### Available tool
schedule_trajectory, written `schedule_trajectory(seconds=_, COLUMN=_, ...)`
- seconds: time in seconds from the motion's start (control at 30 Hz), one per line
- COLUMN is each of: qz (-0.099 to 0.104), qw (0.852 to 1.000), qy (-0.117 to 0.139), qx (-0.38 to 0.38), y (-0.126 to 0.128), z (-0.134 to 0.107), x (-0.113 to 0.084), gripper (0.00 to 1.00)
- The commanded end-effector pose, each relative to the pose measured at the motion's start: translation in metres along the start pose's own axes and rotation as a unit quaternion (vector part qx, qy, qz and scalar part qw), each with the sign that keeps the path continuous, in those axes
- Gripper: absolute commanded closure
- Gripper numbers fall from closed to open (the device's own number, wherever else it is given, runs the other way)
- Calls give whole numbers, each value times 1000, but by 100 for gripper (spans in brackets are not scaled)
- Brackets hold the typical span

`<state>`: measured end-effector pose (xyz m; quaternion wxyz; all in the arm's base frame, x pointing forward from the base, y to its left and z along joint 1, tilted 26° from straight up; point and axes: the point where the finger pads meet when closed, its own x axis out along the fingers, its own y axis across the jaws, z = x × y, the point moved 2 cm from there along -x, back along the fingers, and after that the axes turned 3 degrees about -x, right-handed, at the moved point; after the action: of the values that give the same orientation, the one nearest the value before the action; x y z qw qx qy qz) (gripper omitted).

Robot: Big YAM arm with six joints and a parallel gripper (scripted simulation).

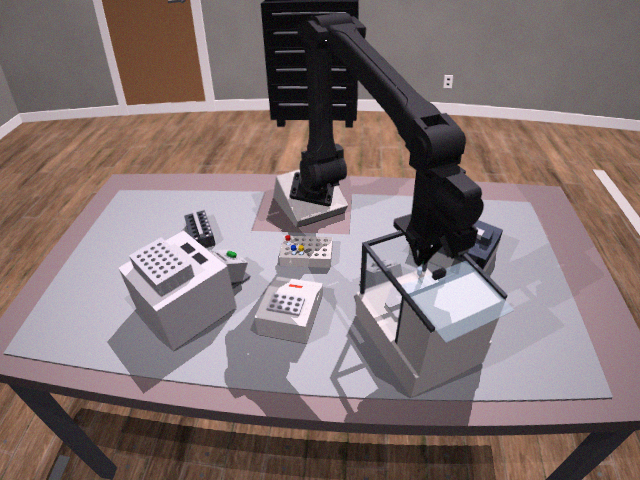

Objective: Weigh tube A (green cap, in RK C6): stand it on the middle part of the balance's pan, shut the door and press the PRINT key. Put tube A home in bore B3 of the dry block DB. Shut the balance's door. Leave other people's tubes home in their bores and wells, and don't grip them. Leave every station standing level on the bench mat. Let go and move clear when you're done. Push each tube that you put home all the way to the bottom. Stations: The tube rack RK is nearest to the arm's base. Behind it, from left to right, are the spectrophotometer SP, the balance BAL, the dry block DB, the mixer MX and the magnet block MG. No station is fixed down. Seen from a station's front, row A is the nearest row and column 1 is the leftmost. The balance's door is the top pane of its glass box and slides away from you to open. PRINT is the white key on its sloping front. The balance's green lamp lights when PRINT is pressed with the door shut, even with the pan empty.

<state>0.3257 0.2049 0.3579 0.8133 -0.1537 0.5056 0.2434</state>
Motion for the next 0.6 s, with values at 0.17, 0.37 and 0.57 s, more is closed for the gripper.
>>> schedule_trajectory(seconds=0.17, qz=1, qw=1000, qy=3, qx=7, y=0, z=3, x=20, gripper=91)
schedule_trajectory(seconds=0.37, qz=1, qw=1000, qy=0, qx=7, y=0, z=3, x=26, gripper=91)
schedule_trajectory(seconds=0.57, qz=1, qw=1000, qy=3, qx=6, y=1, z=2, x=37, gripper=91)
